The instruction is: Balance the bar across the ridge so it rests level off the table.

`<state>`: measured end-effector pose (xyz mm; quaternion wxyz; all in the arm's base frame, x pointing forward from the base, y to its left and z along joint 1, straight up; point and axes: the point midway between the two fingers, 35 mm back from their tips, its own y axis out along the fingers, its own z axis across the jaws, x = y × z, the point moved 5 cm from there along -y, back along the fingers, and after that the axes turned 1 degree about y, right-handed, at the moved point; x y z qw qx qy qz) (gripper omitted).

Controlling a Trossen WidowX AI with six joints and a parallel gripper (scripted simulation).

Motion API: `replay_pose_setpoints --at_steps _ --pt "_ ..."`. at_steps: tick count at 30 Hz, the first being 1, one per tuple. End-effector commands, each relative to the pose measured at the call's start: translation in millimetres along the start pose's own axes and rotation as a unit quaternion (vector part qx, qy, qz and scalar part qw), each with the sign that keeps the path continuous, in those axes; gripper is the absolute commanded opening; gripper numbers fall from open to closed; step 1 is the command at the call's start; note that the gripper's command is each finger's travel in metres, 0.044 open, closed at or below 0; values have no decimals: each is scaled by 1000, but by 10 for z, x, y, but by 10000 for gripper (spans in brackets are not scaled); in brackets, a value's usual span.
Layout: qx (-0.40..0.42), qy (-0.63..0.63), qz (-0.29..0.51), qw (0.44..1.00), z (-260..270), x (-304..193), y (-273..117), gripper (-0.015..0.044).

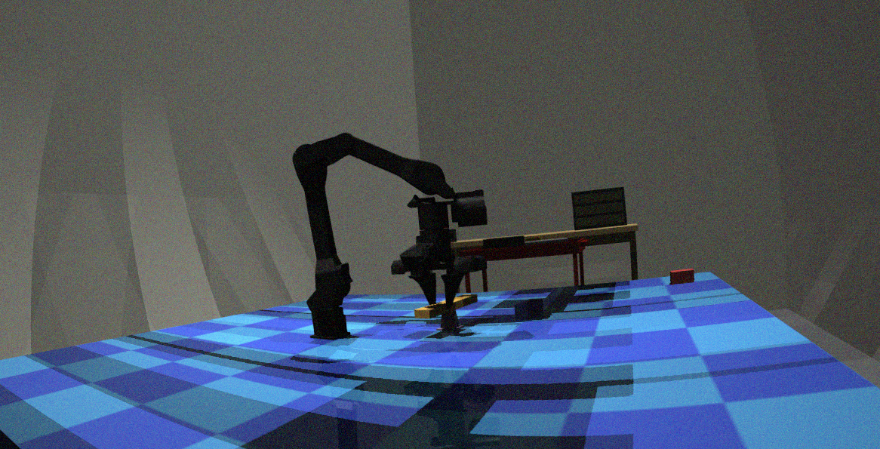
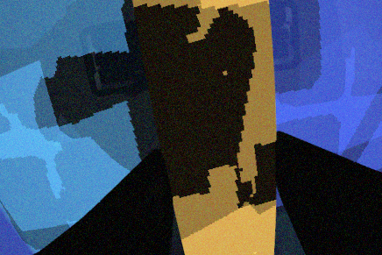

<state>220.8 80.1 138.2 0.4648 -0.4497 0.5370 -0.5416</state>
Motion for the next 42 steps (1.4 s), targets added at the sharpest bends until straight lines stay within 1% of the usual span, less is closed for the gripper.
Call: replay_pose_setpoints --at_steps 1,2,3,42 --pt "0 0 0 1000 0 0 0 131" --pt "0 0 0 1000 0 0 0 157" --pt "0 0 0 1000 0 0 0 167" --pt "0 0 0 1000 0 0 0 173"
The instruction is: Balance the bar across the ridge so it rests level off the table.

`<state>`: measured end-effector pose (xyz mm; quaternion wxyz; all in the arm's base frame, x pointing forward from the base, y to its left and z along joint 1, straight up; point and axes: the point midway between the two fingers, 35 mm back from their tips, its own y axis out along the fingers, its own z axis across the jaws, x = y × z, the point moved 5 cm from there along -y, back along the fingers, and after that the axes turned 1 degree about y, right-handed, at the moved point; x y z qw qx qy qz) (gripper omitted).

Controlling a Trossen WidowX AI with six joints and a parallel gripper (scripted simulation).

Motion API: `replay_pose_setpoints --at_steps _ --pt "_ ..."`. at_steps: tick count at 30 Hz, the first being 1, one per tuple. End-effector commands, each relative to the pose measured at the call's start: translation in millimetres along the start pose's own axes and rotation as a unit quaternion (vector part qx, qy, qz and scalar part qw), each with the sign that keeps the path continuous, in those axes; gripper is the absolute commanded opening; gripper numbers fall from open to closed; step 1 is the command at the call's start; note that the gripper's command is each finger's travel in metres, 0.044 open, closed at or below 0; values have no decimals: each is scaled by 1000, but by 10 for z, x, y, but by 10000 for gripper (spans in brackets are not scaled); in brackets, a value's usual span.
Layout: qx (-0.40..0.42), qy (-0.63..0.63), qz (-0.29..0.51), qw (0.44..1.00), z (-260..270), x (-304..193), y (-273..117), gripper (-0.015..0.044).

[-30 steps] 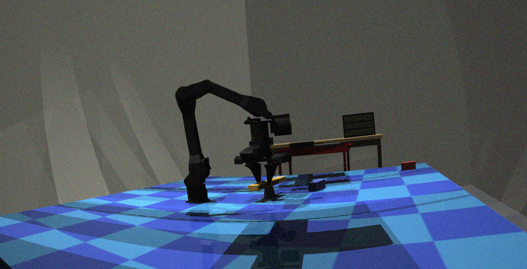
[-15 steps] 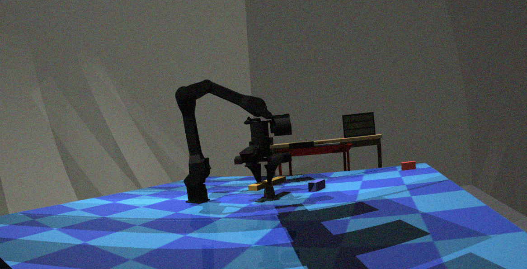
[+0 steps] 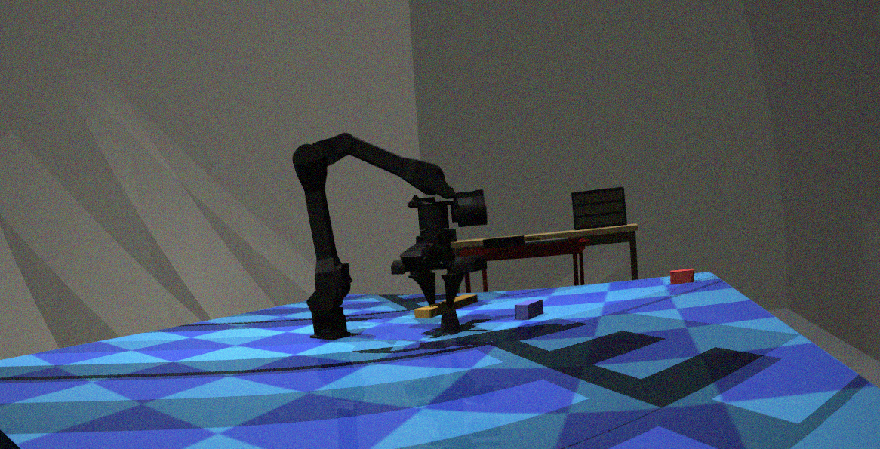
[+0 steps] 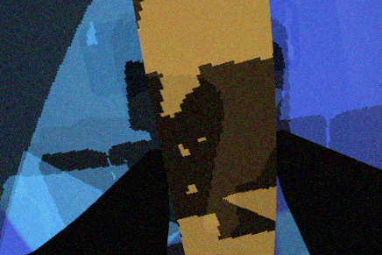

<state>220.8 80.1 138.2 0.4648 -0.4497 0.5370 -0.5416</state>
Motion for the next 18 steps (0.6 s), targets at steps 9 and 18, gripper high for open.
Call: replay_pose_setpoints --at_steps 9,18 --pt "0 0 0 1000 0 0 0 185" --pt "0 0 0 1000 0 0 0 238"
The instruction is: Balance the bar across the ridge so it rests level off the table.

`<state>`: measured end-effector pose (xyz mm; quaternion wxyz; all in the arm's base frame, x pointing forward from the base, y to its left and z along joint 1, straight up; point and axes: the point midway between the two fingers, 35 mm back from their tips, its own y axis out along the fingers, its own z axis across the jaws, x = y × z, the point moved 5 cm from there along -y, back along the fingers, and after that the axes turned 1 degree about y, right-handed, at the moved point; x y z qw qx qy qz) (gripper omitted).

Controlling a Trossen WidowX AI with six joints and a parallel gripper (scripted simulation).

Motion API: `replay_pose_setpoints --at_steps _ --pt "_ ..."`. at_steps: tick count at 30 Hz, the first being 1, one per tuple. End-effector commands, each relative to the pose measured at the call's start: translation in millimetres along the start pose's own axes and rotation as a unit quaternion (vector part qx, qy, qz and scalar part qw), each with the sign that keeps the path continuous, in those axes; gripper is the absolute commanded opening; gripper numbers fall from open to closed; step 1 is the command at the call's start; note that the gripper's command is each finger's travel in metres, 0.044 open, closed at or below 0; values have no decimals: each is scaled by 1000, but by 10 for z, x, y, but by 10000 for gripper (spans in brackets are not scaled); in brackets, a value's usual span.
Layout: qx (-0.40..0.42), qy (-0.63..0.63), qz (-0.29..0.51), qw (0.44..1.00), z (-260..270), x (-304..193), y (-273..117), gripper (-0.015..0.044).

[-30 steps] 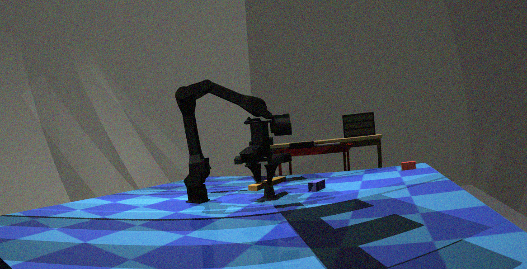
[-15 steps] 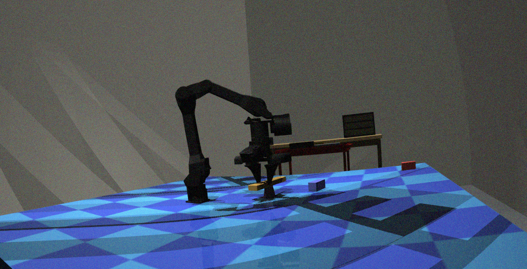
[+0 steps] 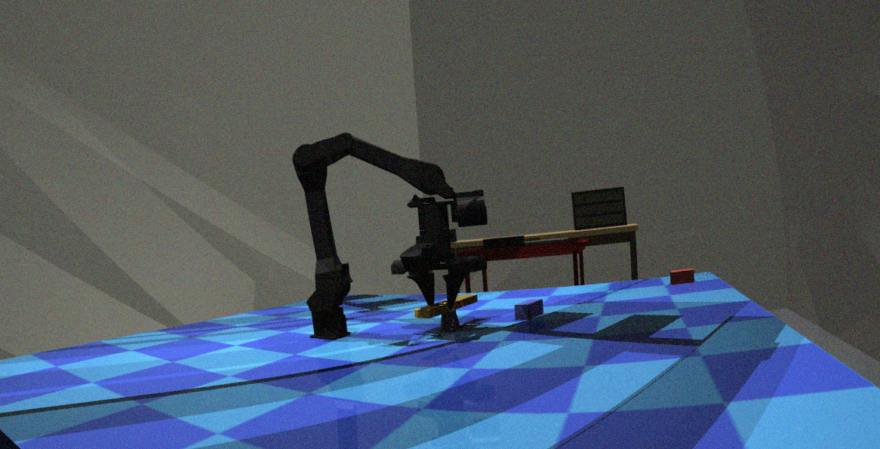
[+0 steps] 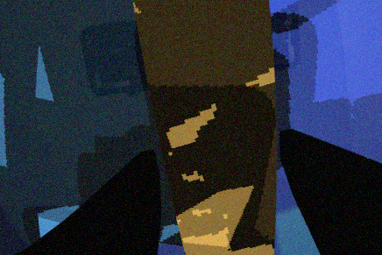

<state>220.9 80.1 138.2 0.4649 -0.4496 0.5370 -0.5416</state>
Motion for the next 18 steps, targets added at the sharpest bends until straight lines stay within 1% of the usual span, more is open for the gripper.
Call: replay_pose_setpoints --at_steps 1,7,8,11,12,18 --pt "0 0 0 1000 0 0 0 264" --pt "0 0 0 1000 0 0 0 421" --pt "0 0 0 1000 0 0 0 440" --pt "0 0 0 1000 3 -2 -20 440" --pt "0 0 0 1000 13 -8 -80 440" --pt "0 0 0 1000 27 -16 -817 440"
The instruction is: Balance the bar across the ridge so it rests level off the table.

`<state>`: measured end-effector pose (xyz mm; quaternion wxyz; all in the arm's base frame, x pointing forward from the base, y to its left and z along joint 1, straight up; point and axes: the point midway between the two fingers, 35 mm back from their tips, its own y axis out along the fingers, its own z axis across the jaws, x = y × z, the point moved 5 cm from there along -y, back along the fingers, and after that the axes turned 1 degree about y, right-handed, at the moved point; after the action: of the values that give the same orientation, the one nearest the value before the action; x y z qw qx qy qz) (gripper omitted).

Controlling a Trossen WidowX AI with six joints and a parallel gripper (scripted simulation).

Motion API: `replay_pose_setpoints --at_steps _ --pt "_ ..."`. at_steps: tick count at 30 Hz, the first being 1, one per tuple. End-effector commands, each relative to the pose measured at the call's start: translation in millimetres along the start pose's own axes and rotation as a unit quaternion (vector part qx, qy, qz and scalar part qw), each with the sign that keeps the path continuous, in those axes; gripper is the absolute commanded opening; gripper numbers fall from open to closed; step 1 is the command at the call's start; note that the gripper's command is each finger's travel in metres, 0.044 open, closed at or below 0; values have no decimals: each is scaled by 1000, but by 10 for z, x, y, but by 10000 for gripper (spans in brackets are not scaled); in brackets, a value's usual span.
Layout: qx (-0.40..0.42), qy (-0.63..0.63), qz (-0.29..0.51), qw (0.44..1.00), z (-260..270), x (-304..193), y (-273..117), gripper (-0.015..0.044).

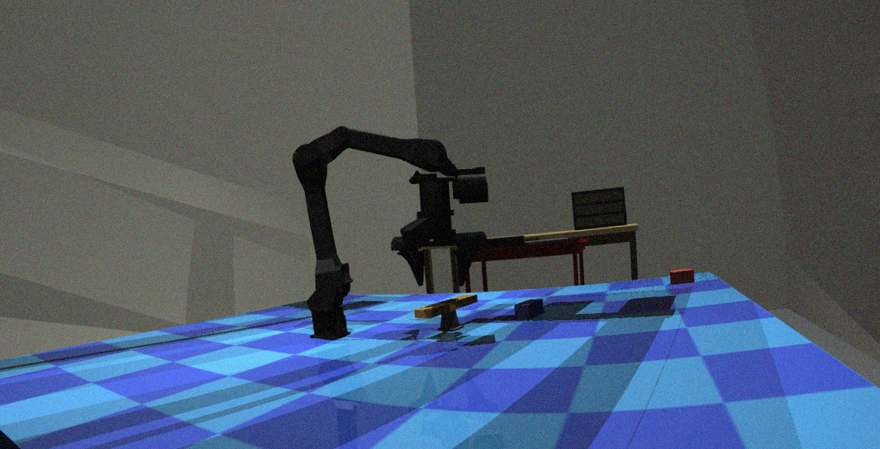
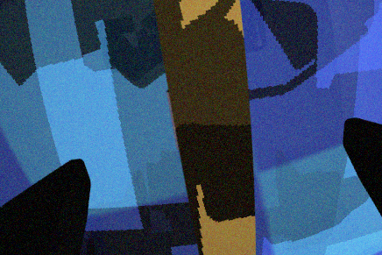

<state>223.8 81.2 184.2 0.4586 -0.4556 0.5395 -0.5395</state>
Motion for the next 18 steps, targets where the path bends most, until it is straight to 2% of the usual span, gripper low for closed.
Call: replay_pose_setpoints --at_steps 1,18 --pt "8 0 4 1000 -29 16 -459 440" --pt "8 0 4 1000 -44 24 -540 440"
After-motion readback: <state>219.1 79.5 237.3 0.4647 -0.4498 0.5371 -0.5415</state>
